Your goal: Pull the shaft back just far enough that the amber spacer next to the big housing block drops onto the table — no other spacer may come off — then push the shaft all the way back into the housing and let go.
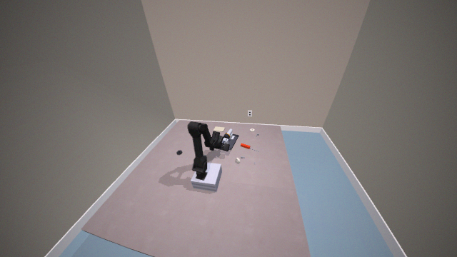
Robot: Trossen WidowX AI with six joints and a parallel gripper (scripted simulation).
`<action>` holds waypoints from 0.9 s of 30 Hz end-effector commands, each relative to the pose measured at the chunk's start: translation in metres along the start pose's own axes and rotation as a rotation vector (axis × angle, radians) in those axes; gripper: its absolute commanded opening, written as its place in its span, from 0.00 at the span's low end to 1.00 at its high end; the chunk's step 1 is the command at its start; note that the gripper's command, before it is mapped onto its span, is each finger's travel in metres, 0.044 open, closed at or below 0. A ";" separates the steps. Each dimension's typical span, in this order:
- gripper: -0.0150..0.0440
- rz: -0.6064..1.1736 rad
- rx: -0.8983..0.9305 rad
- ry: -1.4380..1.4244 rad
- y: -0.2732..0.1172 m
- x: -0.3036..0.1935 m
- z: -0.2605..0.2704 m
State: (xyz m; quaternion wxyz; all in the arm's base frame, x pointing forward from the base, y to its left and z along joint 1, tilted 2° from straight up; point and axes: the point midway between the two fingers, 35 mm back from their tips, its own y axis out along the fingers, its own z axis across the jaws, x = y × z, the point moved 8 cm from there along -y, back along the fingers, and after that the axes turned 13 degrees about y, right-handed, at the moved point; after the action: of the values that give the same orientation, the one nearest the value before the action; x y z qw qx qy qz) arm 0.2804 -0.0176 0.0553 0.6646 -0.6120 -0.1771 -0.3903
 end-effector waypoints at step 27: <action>0.25 0.000 0.000 0.001 -0.003 -0.003 -0.001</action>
State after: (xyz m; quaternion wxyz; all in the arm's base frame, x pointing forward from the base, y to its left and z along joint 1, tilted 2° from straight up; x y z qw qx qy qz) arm 0.2772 -0.0172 0.0551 0.6647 -0.6119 -0.1773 -0.3903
